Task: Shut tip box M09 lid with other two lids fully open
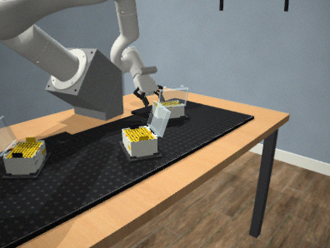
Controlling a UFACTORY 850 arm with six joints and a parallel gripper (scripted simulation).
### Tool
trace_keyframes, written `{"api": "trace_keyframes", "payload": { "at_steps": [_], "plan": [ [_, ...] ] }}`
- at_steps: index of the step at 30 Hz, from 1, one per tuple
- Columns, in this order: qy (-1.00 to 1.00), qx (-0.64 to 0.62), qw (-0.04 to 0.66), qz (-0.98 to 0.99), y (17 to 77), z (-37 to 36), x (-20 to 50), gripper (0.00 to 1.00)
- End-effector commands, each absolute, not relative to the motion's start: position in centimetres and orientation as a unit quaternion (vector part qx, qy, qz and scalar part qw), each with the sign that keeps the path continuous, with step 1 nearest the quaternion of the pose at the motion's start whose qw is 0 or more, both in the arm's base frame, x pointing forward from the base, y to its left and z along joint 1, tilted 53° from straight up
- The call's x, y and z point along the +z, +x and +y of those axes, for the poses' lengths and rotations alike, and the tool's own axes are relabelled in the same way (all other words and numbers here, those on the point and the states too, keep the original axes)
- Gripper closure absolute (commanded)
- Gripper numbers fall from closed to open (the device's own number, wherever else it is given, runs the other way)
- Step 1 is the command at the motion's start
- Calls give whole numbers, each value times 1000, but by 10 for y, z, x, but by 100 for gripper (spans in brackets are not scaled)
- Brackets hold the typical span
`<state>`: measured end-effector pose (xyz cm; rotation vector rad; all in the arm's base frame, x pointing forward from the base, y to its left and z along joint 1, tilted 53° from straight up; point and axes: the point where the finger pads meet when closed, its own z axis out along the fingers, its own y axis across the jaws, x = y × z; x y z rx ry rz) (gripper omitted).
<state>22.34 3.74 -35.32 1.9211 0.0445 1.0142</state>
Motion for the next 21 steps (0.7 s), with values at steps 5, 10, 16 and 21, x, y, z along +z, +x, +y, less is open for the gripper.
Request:
{"api": "trace_keyframes", "payload": {
  "at_steps": [5,10,16,21],
  "plan": [
    [783,413,465,18,224,39,-353,0],
    [783,413,465,18,224,50,-344,0],
    [783,413,465,18,224,66,-332,0],
    [783,413,465,18,223,86,-317,0]
  ]
}}
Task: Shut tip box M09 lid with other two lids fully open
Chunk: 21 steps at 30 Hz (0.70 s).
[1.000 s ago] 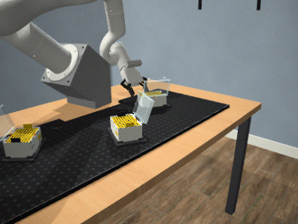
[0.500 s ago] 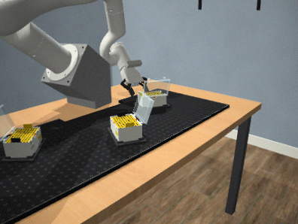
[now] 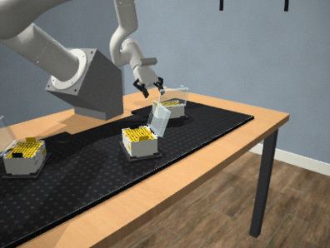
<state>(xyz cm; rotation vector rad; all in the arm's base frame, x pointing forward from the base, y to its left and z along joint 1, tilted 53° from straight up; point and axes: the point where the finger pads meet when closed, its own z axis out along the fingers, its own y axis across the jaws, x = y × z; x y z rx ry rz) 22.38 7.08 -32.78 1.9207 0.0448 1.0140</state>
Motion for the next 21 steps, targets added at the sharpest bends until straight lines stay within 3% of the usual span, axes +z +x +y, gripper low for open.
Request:
{"api": "trace_keyframes", "payload": {
  "at_steps": [1,21],
  "plan": [
    [783,413,465,18,223,90,-314,0],
    [783,413,465,18,223,162,-260,0]
  ]
}}
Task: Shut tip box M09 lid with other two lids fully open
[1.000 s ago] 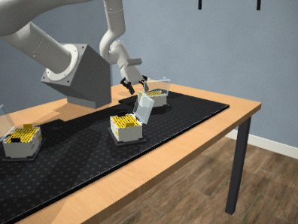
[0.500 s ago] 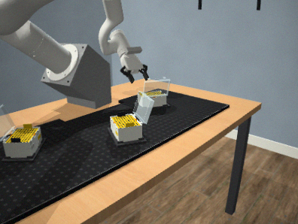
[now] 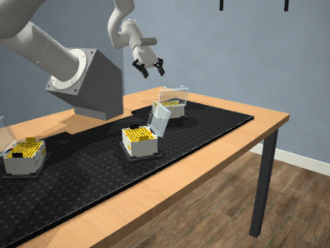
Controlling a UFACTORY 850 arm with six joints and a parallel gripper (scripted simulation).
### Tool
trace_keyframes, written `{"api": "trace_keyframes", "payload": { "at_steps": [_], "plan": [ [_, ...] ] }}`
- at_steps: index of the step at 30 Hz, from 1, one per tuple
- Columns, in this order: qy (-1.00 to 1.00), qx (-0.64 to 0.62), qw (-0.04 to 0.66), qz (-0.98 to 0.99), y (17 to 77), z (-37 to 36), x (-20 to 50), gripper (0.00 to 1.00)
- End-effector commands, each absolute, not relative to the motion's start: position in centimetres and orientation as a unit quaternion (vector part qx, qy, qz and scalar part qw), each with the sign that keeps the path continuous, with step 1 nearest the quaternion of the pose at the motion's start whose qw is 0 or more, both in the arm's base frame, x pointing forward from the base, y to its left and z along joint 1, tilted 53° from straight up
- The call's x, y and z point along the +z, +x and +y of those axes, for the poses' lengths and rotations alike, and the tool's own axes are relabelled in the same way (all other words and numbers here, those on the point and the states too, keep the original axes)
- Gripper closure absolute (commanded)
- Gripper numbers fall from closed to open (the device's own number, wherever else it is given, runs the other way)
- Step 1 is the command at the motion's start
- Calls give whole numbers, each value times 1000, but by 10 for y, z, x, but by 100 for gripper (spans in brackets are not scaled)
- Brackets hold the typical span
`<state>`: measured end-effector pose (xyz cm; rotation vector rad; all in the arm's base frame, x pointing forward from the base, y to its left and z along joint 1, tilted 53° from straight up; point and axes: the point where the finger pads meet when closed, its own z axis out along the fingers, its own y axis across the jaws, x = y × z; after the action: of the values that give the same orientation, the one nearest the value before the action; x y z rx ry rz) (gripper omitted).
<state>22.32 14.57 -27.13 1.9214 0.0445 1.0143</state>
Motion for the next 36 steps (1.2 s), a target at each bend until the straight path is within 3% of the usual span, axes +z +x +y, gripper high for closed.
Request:
{"api": "trace_keyframes", "payload": {
  "at_steps": [1,9,20,36],
  "plan": [
    [783,413,465,18,223,166,-257,0],
    [783,413,465,18,223,174,-251,0],
    [712,469,505,-137,266,154,-223,0],
    [710,470,506,-140,322,128,-189,0]
  ]
}}
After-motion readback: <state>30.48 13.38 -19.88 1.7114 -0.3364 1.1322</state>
